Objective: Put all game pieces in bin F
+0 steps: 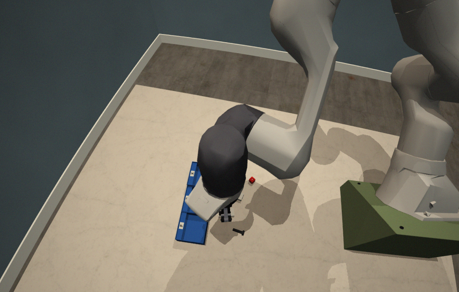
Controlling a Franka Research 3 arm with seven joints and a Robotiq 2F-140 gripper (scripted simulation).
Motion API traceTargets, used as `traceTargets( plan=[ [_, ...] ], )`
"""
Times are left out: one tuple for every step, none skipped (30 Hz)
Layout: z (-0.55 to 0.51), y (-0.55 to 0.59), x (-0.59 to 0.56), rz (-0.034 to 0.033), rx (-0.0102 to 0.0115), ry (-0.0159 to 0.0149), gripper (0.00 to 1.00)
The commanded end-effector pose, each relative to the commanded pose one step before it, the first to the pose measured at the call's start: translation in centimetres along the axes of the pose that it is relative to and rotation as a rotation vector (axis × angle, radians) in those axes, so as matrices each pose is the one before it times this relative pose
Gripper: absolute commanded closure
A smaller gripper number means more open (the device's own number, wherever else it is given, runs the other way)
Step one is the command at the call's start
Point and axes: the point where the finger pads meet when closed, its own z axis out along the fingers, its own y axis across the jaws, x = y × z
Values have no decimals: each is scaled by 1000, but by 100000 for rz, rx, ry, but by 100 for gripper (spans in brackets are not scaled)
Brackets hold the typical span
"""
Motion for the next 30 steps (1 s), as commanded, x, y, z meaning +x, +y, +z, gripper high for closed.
traceTargets(
  plan=[
    [74,40,17,213,41,210,87],
    [0,0,0,0,0,0,87],
    [0,0,0,0,0,0,87],
    [0,0,0,0,0,0,87],
    [-333,0,0,0,0,0,87],
    [-333,0,0,0,0,0,87],
    [-333,0,0,0,0,0,87],
    [-333,0,0,0,0,0,87],
    [-333,0,0,0,0,0,87],
    [-333,0,0,0,0,0,87],
    [-333,0,0,0,0,0,87],
    [-333,0,0,0,0,0,87],
    [-333,0,0,0,0,0,87],
    [0,0,0,0,0,0,87],
    [0,0,0,0,0,0,87],
    [-333,0,0,0,0,0,87],
    [-333,0,0,0,0,0,87],
    [-333,0,0,0,0,0,87],
    [-333,0,0,0,0,0,87],
    [-333,0,0,0,0,0,87],
    [-333,0,0,0,0,0,87],
    [-333,0,0,0,0,0,87],
    [-333,0,0,0,0,0,87],
    [-333,0,0,0,0,0,87],
    [0,0,0,0,0,0,87],
    [0,0,0,0,0,0,87],
    [0,0,0,0,0,0,87],
    [0,0,0,0,0,0,87],
    [0,0,0,0,0,0,87],
    [0,0,0,0,0,0,87]
  ],
)
